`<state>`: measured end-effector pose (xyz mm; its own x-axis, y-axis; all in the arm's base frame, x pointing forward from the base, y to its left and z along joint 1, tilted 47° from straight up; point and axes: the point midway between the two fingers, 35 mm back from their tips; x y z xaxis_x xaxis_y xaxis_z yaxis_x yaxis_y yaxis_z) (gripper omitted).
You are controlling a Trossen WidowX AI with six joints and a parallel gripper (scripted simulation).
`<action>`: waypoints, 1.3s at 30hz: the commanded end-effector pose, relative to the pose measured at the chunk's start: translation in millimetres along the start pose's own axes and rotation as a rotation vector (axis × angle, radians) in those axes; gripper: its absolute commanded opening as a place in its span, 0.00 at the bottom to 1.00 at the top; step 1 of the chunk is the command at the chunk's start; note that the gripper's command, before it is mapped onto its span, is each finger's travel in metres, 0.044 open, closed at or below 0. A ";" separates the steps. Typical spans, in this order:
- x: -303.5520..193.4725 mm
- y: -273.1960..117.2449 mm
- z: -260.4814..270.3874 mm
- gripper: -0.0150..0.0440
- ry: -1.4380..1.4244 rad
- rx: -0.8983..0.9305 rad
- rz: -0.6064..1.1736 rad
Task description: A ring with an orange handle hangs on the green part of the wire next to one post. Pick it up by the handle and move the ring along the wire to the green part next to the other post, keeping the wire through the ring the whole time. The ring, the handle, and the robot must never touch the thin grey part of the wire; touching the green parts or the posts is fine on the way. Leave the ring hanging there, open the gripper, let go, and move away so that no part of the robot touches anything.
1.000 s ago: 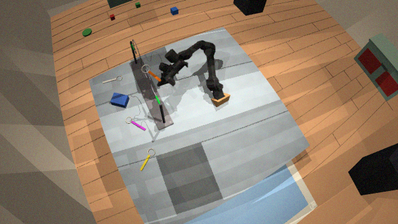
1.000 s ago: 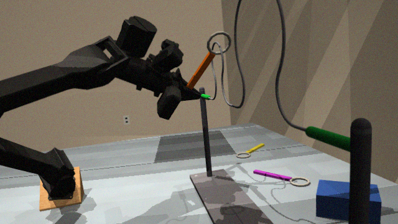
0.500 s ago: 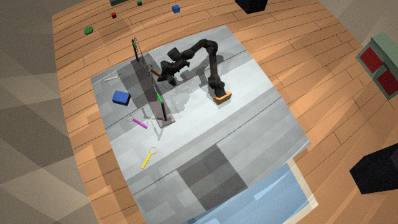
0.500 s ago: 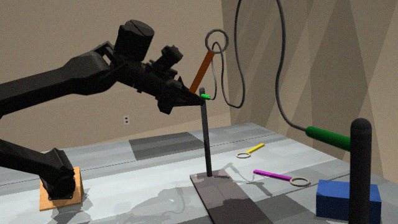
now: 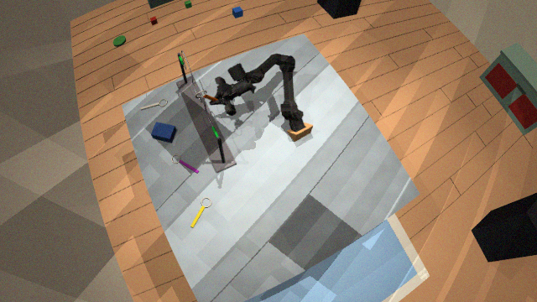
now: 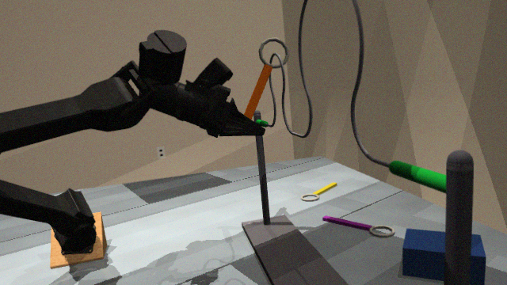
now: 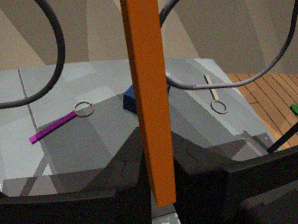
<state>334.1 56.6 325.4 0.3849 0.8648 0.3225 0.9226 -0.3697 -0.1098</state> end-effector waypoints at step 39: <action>8.0 -6.7 -65.5 0.00 -0.815 -0.449 0.010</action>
<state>329.5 42.0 388.5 0.4455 0.8000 -0.4018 0.8899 -0.3468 0.2963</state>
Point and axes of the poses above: the point midway between the two fingers, 35 mm back from their tips, its own y axis out along the fingers, its own z axis across the jaws, x = y × z, and after that the axes turned 14 degrees about -y, right-handed
